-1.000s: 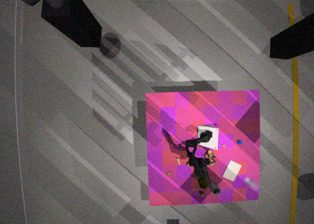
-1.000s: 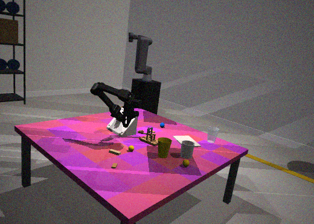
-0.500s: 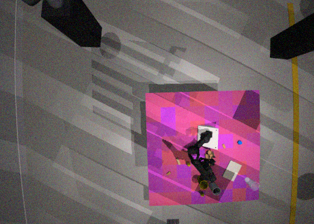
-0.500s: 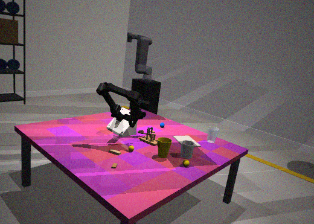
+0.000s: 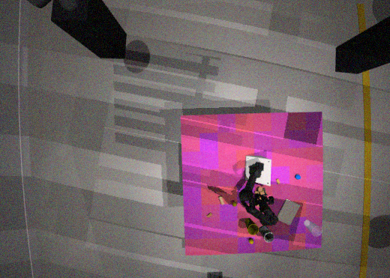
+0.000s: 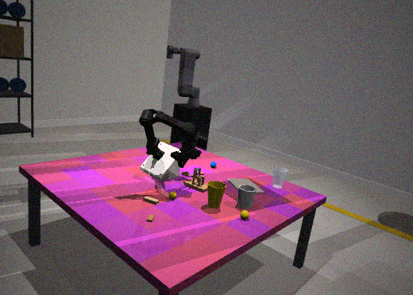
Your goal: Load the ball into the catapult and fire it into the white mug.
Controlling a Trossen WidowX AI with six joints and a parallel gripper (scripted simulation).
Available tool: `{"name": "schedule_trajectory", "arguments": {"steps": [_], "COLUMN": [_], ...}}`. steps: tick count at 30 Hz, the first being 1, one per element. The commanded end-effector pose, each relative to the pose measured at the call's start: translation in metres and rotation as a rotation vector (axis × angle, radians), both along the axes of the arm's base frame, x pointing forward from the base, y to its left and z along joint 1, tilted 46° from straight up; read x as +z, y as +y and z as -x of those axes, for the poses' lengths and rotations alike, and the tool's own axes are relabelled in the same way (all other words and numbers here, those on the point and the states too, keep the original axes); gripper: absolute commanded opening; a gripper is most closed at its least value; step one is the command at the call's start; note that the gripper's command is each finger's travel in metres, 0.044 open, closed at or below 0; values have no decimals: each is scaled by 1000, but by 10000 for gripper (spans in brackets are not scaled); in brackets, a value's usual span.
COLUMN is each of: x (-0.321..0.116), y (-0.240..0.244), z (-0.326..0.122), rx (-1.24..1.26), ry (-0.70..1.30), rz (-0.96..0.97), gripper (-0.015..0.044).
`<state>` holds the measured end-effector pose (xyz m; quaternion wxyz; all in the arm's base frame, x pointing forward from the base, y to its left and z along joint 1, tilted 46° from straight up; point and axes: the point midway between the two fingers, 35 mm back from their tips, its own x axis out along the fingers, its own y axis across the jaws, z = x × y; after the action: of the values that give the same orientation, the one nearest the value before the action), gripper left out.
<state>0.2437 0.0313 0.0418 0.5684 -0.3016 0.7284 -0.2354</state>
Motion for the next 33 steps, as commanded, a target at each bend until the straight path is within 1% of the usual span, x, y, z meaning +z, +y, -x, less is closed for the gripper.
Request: {"name": "schedule_trajectory", "arguments": {"steps": [1,11,33], "x": [-18,-54,-73], "y": [10,27,7], "z": [5,22,21], "rx": [-22,-65,-66], "ry": [35,104,105], "rz": [12,58,60], "gripper": [0,0,0]}}
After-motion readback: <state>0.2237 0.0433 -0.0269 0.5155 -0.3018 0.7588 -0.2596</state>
